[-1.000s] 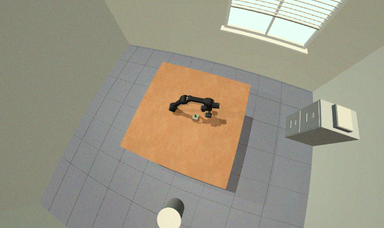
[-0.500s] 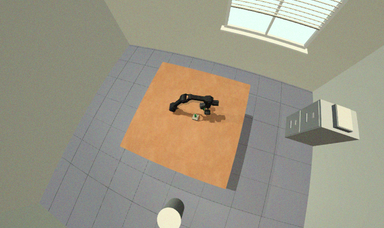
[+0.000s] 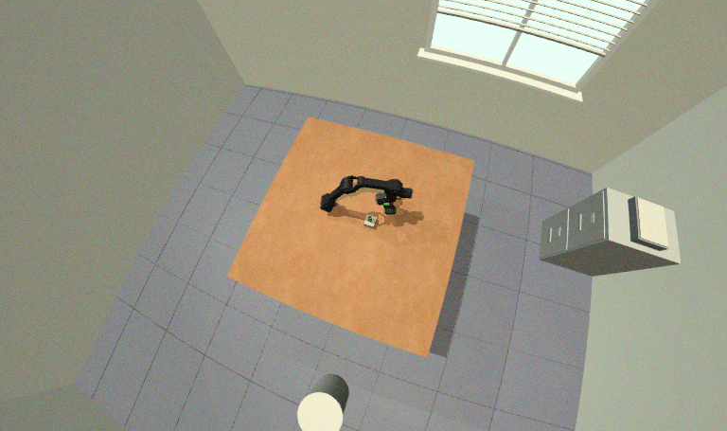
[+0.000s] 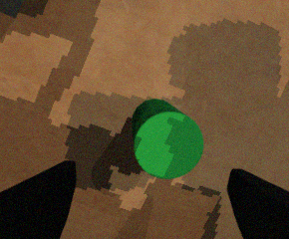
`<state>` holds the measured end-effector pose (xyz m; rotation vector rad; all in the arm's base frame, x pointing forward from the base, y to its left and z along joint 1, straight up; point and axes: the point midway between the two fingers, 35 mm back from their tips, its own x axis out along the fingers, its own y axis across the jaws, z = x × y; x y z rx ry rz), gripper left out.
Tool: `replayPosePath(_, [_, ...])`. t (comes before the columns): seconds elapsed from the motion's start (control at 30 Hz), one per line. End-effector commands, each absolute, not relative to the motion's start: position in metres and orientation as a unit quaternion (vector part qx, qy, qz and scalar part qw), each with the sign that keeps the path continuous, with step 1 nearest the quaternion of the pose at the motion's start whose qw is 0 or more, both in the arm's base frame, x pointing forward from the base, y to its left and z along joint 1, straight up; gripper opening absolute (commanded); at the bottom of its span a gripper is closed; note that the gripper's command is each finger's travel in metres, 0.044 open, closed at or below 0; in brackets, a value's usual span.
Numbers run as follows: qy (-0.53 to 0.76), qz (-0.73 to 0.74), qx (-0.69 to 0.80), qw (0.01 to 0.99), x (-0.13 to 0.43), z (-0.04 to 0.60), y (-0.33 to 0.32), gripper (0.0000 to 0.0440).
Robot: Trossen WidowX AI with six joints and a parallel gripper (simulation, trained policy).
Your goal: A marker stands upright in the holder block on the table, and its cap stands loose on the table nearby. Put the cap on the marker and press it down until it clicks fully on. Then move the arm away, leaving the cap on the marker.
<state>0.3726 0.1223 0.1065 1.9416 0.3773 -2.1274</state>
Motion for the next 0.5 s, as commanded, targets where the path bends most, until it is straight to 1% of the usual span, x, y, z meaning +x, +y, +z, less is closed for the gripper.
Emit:
replayPosePath(0.0, [0.141,-0.734,0.652,0.127,0.366,0.096,0.125,0.0304])
replayPosePath(0.37, [0.165,-0.743,0.631,0.151,0.358,0.069,0.127,0.0287])
replayPosePath(0.47, [0.169,-0.743,0.628,0.16,0.356,0.064,0.127,0.0269])
